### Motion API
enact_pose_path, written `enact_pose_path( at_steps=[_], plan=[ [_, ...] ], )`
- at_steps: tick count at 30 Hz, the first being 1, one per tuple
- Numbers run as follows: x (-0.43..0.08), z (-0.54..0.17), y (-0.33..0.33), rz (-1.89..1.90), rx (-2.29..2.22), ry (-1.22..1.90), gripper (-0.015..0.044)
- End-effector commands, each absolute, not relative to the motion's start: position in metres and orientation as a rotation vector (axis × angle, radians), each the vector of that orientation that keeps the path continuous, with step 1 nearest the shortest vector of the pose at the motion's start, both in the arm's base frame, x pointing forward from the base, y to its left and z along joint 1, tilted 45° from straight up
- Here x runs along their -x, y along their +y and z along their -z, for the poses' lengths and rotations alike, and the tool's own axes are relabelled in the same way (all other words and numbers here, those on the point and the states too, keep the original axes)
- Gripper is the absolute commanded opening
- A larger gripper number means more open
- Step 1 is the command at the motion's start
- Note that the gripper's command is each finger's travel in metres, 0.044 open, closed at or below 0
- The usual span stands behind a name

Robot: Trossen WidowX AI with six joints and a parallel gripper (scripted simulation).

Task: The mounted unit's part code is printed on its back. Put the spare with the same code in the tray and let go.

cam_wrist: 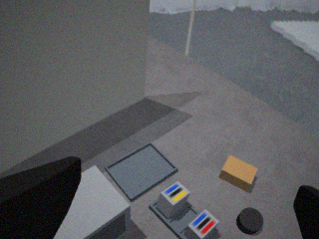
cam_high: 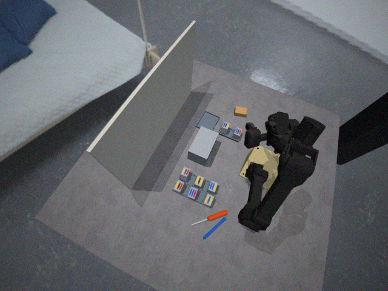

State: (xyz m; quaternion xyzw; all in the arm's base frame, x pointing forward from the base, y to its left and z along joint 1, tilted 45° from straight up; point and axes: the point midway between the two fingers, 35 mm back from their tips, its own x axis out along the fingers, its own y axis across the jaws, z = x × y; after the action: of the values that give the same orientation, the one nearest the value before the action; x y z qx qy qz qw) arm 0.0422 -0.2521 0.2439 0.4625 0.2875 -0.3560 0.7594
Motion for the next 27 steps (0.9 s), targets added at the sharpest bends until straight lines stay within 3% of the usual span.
enact_pose_path(
  at_steps=[1, 10, 20, 27],
  plan=[
    [-0.084, -0.231, -0.265, 0.574, -0.988, 0.746, 0.0440],
    [-0.208, -0.187, -0.254, 0.101, -0.893, 1.025, 0.0440],
    [-0.332, -0.117, -0.173, -0.379, -0.752, 1.314, 0.0440],
    [-0.332, -0.117, -0.173, -0.379, -0.752, 1.314, 0.0440]
  ],
)
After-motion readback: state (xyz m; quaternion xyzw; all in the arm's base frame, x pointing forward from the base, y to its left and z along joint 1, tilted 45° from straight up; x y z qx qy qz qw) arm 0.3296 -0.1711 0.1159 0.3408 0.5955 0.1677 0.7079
